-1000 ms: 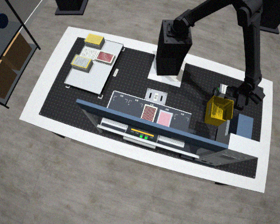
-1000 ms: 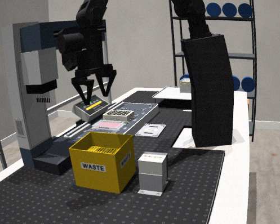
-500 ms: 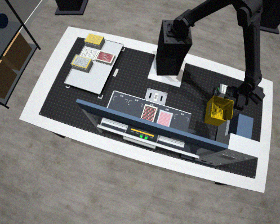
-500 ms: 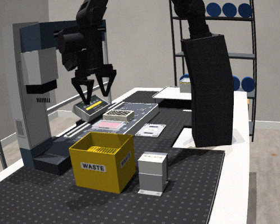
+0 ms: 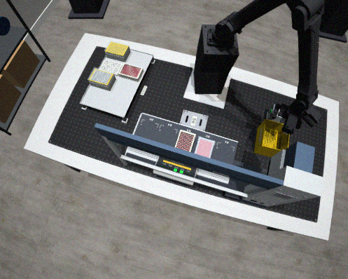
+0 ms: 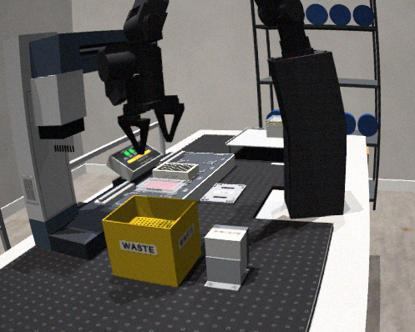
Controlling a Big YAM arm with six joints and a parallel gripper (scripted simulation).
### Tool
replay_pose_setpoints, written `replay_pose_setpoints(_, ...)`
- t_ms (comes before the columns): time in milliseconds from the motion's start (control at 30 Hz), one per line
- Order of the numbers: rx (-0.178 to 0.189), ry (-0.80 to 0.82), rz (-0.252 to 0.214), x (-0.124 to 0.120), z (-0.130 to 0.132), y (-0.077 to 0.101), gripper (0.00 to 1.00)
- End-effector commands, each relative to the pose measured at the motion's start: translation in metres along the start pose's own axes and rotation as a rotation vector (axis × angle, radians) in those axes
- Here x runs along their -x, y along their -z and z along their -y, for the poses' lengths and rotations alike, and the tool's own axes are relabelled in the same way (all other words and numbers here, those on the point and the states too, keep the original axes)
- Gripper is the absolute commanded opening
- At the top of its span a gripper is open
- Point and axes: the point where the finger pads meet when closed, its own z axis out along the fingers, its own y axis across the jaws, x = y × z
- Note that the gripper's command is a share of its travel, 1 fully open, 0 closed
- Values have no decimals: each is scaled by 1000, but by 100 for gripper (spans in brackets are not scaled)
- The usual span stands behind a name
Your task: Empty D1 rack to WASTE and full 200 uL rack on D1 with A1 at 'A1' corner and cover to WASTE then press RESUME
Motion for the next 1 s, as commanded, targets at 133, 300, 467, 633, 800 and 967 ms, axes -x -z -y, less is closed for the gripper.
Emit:
replay_pose_setpoints(133,38,-45,19,19,18,9,100)
replay_pose_setpoints(300,37,-45,19,22,43,8,100)
replay_pose_setpoints(467,2,-41,3,17,63,-6,100)
replay_pose_setpoints(633,36,-167,19,27,79,7,100)
replay_pose_setpoints(800,36,-226,18,29,94,7,100)
replay_pose_setpoints(967,35,-204,19,32,119,6,100)
